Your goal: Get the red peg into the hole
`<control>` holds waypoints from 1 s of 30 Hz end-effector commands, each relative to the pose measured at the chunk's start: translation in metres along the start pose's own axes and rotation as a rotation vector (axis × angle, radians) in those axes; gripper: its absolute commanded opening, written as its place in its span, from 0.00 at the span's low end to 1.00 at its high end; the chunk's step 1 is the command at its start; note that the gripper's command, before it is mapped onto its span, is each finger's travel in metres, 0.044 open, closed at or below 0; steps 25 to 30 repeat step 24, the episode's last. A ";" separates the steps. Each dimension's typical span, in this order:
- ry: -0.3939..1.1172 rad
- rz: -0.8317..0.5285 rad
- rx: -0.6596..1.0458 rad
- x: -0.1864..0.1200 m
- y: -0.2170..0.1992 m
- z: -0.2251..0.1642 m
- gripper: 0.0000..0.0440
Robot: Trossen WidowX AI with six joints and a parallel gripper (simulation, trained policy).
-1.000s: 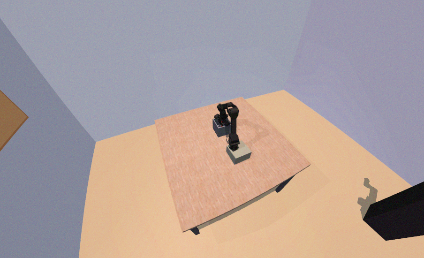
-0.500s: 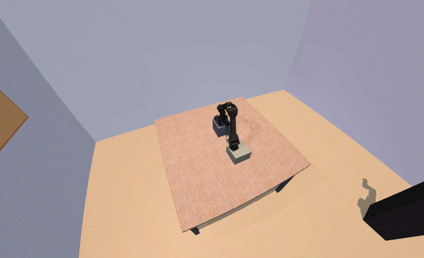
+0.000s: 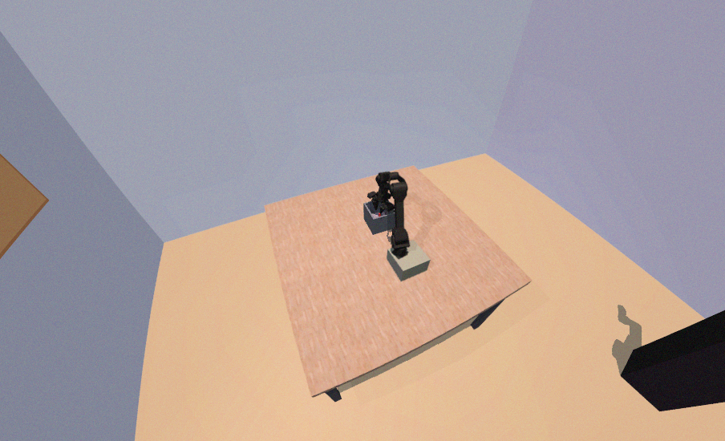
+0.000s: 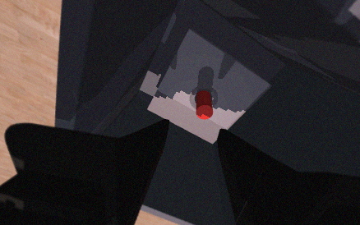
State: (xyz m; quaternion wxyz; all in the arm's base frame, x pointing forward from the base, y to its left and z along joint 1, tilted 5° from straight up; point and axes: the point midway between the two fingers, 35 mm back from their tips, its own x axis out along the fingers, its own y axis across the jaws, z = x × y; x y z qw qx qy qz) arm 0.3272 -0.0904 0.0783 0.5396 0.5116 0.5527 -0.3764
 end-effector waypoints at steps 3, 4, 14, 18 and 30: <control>0.035 0.036 0.007 -0.012 0.005 0.003 0.47; 0.040 0.043 0.008 -0.015 0.006 0.004 0.49; 0.068 0.120 0.011 -0.039 0.016 0.012 0.53; 0.071 0.148 0.005 -0.048 0.020 0.017 0.47; 0.063 0.193 -0.020 -0.059 0.026 0.025 0.40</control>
